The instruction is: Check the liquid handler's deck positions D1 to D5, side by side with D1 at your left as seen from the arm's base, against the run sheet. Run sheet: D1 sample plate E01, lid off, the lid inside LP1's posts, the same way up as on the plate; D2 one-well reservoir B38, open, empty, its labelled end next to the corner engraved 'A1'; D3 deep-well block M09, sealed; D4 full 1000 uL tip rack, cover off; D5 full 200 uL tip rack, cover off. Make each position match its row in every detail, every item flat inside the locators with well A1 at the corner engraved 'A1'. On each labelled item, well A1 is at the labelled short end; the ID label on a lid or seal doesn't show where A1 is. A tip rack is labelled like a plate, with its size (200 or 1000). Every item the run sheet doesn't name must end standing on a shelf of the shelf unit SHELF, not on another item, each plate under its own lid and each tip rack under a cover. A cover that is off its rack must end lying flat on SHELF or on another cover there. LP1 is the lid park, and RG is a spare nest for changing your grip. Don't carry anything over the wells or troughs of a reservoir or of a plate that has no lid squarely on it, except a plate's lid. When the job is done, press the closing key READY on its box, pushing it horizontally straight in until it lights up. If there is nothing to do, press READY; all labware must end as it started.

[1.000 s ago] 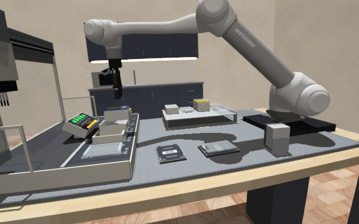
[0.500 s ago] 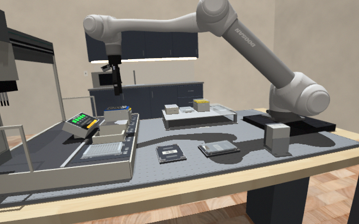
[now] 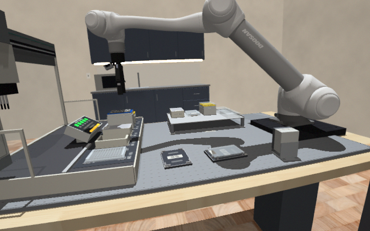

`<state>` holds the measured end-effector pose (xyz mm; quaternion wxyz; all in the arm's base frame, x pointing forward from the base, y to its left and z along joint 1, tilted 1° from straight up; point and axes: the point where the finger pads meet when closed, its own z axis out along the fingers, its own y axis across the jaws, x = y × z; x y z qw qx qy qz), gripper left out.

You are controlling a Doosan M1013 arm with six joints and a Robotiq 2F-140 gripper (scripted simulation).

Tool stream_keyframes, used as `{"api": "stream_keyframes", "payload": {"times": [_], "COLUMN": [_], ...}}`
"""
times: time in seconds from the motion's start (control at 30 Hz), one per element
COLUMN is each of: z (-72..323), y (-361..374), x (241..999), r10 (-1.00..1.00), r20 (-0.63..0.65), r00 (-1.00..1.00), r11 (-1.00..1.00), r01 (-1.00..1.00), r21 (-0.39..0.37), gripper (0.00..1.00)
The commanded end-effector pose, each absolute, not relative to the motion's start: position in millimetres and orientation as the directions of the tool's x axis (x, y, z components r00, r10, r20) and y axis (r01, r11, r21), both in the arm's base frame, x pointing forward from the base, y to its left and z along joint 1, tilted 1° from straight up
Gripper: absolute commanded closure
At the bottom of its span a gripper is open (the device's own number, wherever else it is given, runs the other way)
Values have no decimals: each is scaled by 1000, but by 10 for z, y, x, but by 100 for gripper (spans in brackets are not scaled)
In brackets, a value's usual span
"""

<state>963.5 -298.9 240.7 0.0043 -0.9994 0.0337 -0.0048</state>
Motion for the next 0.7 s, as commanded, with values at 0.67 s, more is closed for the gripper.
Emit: {"api": "stream_keyframes", "payload": {"times": [0.67], "z": [2818], "y": [-2998], "x": [9629], "r10": [-75], "r20": [13], "r00": [997], "r11": [-997], "r01": [-75], "r21": [-12], "gripper": [21]}}
